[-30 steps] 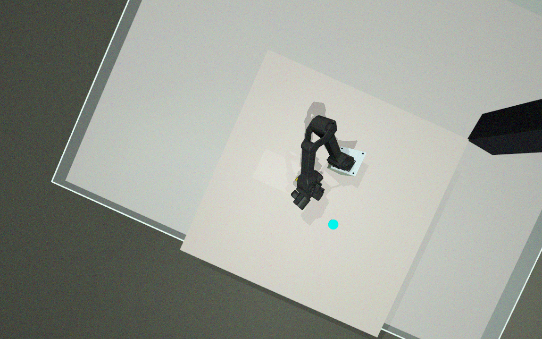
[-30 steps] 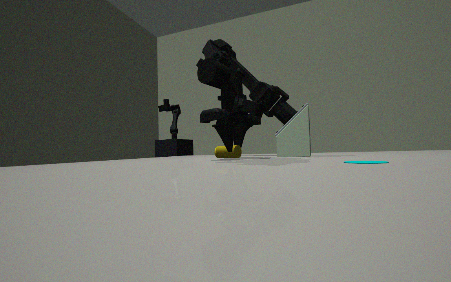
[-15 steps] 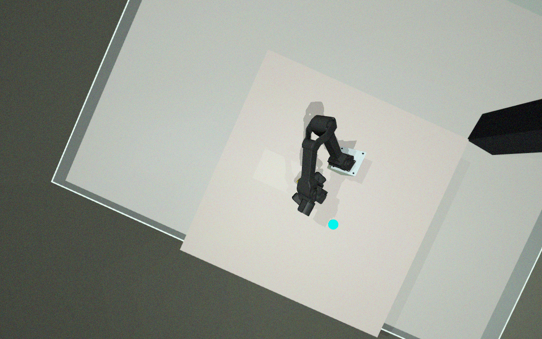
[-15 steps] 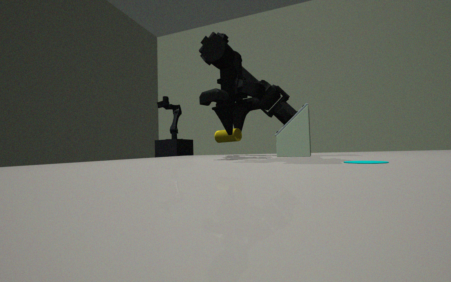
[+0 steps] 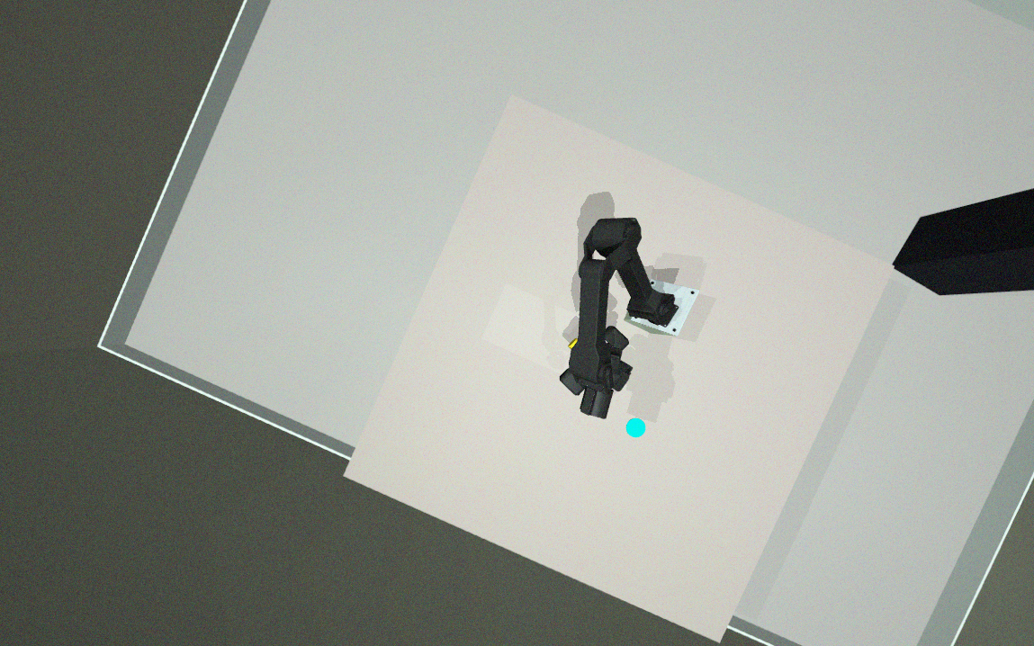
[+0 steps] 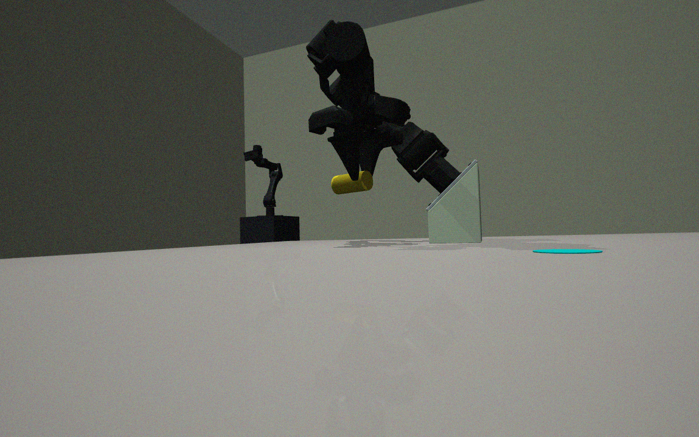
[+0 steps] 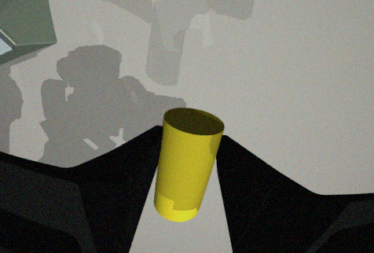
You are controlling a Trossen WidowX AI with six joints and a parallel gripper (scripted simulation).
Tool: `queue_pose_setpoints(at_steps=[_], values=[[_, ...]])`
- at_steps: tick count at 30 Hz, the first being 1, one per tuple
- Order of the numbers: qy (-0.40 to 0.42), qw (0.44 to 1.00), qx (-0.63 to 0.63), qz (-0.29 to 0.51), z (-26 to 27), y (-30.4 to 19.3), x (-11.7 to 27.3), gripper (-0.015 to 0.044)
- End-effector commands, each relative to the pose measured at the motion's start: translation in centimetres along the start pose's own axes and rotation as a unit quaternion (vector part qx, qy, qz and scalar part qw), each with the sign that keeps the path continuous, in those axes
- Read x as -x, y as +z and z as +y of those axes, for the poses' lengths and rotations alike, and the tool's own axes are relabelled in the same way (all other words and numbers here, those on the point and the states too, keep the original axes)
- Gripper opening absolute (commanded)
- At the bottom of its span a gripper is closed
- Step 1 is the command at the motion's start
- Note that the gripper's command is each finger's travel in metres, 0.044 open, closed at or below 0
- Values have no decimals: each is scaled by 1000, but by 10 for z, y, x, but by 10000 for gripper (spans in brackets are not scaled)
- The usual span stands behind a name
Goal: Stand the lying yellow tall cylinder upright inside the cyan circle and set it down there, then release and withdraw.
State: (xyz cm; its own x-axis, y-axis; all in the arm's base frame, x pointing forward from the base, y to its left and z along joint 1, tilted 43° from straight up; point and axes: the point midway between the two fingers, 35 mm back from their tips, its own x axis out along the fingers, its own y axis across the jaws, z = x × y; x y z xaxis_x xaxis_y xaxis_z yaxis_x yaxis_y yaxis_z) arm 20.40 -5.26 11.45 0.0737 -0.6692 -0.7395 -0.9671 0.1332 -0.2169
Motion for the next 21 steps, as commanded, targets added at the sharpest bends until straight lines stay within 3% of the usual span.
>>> queue_pose_setpoints(at_steps=[1,21], values=[[-7,1000,-6,2,0,-4,13,105],[9,1000,-9,-13,-18,34,23,105]])
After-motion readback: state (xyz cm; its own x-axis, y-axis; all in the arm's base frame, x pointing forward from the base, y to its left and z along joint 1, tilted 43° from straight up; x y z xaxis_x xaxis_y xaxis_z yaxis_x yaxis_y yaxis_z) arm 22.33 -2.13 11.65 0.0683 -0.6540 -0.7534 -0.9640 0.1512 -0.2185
